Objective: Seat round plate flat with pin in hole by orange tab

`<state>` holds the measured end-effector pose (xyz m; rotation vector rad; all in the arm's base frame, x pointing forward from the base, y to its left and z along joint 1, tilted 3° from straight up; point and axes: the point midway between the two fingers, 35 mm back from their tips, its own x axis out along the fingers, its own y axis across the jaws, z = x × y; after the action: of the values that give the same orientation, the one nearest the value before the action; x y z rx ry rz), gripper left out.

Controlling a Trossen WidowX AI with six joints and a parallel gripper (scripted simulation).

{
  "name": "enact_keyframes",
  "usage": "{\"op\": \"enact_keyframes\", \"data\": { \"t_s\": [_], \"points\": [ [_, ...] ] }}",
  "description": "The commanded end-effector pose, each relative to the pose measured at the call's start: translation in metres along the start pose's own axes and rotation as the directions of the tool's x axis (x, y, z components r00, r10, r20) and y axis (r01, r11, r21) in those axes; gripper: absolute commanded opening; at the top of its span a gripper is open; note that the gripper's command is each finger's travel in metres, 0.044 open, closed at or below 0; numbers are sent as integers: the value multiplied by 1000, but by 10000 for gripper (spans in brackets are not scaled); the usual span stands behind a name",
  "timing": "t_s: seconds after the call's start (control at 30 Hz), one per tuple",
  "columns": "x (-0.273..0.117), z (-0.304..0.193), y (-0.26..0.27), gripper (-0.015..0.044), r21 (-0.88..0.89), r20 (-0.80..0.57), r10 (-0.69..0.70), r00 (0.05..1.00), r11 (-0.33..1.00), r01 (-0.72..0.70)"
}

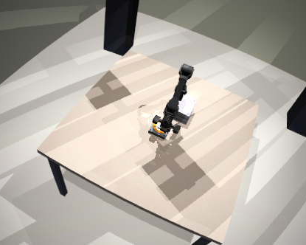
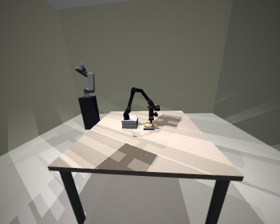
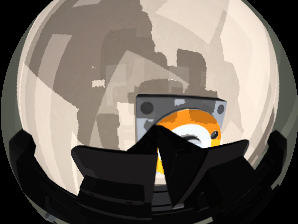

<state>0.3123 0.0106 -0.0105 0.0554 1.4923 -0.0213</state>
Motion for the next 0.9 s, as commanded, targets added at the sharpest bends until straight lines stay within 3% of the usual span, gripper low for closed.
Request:
{"op": "enact_keyframes", "data": {
  "t_s": [0.0, 0.87],
  "points": [
    [2, -8, 4, 0, -1, -12, 8, 1000, 1000, -8],
    [1, -23, 10, 0, -1, -13, 8, 1000, 1000, -8]
  ]
}}
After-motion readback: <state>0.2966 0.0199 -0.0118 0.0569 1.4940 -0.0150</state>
